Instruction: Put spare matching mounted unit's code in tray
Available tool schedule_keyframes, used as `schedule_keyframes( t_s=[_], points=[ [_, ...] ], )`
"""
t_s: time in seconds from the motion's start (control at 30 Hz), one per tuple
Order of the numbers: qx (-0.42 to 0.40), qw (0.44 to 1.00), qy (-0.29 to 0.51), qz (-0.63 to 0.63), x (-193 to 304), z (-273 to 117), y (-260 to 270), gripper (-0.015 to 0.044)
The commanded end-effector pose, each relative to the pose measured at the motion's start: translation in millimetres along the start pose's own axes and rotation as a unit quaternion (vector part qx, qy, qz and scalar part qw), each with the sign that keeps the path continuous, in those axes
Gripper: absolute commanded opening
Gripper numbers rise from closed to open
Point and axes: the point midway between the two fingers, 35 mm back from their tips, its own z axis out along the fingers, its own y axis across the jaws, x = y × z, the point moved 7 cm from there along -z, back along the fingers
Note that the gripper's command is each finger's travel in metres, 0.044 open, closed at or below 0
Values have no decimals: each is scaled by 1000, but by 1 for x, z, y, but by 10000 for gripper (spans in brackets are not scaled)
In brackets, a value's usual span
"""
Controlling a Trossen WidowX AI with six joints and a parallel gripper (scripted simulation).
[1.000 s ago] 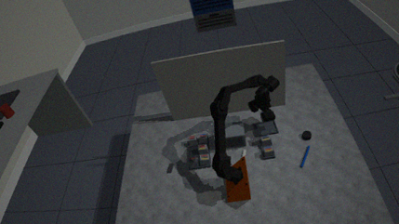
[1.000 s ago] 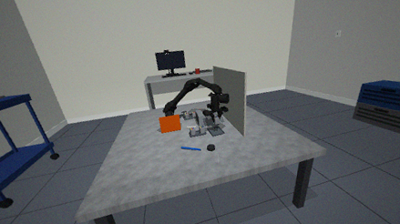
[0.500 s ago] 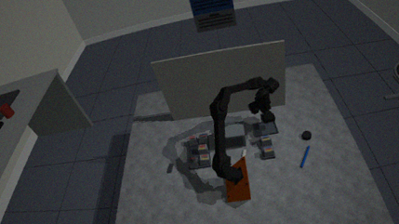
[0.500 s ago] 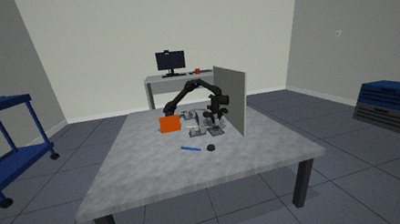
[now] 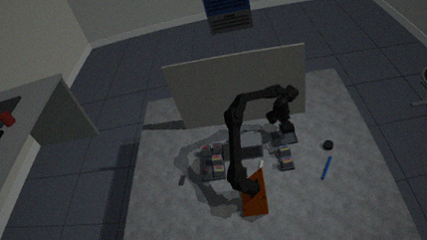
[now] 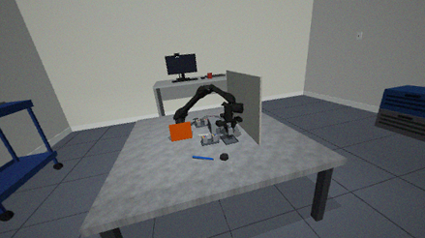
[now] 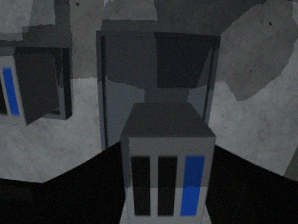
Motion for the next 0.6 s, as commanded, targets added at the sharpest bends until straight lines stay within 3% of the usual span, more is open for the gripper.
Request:
schedule_keyframes(
  t_s=[0.0, 0.57],
  points=[
    [1, 1000, -2, 3, 0, 4, 1, 0],
    [1, 1000, -2, 3, -1, 17, 2, 0]
  ],
)
